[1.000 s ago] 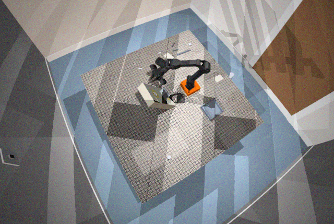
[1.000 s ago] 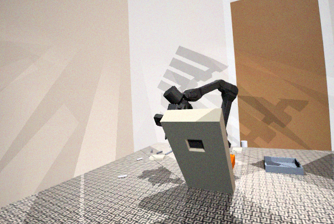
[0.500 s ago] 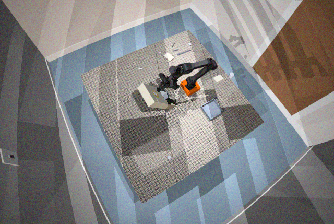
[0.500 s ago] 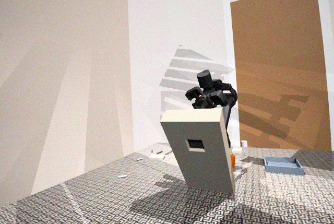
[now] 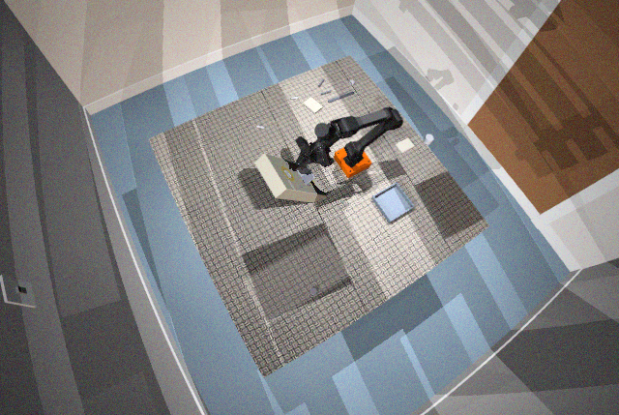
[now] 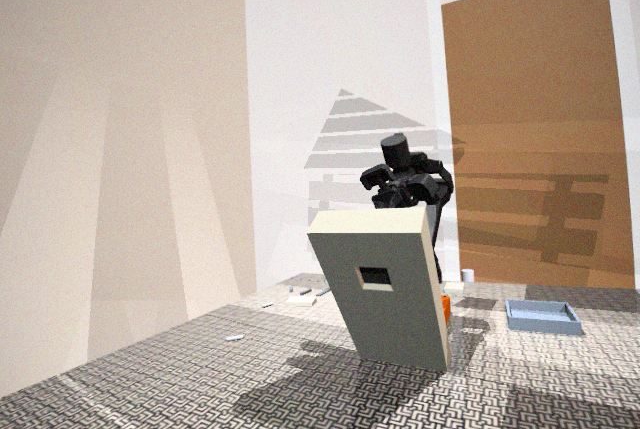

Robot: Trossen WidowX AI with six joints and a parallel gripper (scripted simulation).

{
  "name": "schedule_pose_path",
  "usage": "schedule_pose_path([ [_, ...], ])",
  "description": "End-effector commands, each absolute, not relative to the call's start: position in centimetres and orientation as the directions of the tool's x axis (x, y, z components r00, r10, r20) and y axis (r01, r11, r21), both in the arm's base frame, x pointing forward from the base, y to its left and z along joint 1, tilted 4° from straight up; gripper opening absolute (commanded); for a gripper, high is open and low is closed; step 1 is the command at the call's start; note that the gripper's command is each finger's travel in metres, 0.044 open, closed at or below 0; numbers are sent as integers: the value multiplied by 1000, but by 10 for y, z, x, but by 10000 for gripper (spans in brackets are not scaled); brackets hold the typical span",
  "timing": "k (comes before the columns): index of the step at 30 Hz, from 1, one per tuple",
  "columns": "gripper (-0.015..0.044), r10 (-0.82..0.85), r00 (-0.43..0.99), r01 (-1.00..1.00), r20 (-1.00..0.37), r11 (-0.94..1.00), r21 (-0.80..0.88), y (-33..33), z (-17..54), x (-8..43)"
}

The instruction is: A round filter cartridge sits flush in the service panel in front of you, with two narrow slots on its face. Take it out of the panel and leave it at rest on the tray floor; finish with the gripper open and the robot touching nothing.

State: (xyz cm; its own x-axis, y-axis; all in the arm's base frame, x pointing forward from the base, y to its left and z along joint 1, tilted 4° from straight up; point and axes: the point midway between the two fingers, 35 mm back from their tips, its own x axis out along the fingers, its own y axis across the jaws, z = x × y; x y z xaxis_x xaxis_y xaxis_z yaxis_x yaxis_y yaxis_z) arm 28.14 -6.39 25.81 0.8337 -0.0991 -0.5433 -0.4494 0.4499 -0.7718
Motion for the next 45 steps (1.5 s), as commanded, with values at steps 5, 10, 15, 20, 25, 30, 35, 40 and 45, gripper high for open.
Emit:
schedule_pose_path([
  [5,91,-101,830,-455,-548,445,-771,-66,250,293],
  [10,91,-101,831,-454,-548,445,-772,-67,246,300],
  [15,91,-101,831,-454,-547,445,-772,-68,241,306],
  [20,91,-101,831,-454,-547,445,-772,-68,237,313],
  [25,91,-101,831,-453,-546,445,-772,-69,232,319],
  [30,91,-101,832,-453,-546,445,-772,-69,229,324],
  [35,91,-101,832,-453,-546,445,-772,-69,228,323],
  [40,91,-101,832,-453,-546,445,-772,-69,228,323],
  [45,91,-101,832,-453,-546,445,-772,-70,228,323],
])
